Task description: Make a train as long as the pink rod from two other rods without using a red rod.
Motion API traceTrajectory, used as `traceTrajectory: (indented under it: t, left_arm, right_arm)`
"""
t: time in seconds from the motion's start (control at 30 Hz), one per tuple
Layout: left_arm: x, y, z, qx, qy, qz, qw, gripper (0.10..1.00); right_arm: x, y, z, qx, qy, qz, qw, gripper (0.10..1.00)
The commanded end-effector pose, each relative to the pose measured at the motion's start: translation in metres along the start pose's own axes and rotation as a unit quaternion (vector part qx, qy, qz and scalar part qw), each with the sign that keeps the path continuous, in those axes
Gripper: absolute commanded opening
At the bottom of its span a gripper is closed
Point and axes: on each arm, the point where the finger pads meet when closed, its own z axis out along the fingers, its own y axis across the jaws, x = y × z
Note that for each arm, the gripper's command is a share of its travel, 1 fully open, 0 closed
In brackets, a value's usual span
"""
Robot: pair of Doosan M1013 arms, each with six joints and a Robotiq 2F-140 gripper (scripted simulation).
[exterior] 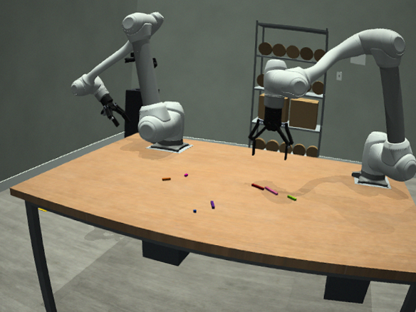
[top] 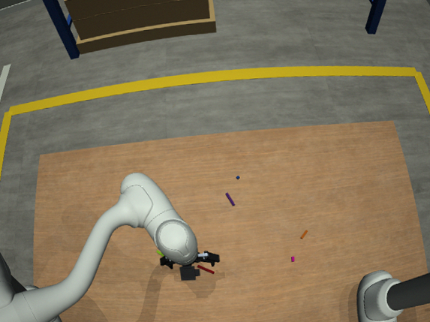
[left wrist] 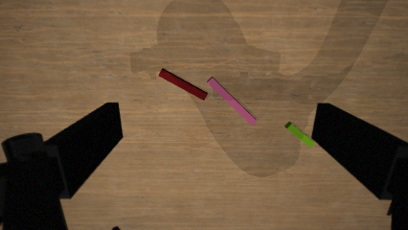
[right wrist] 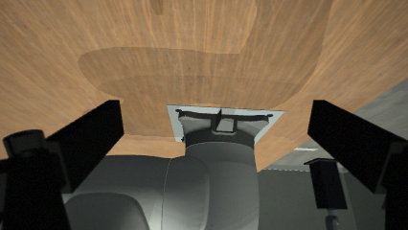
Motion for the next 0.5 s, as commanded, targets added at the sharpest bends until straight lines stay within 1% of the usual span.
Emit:
traceTrajectory:
  t: [0.0,0.27,0.47]
  left_arm:
    - [0.000,0.000,-0.001,0.001,-0.001,0.000,1.000,1.000]
    - [-0.003,-0.003,-0.002,0.001,-0.001,-0.004,1.000,1.000]
    - [-0.059,-0.055,-0.012,0.001,-0.001,-0.080,0.997,1.000]
  right_arm:
    - [0.000,0.000,0.000,0.000,0.000,0.000,1.000,1.000]
    - [0.000,0.000,0.000,0.000,0.000,0.000,1.000,1.000]
    - [0.000,0.000,0.000,0.000,0.000,0.000,1.000,1.000]
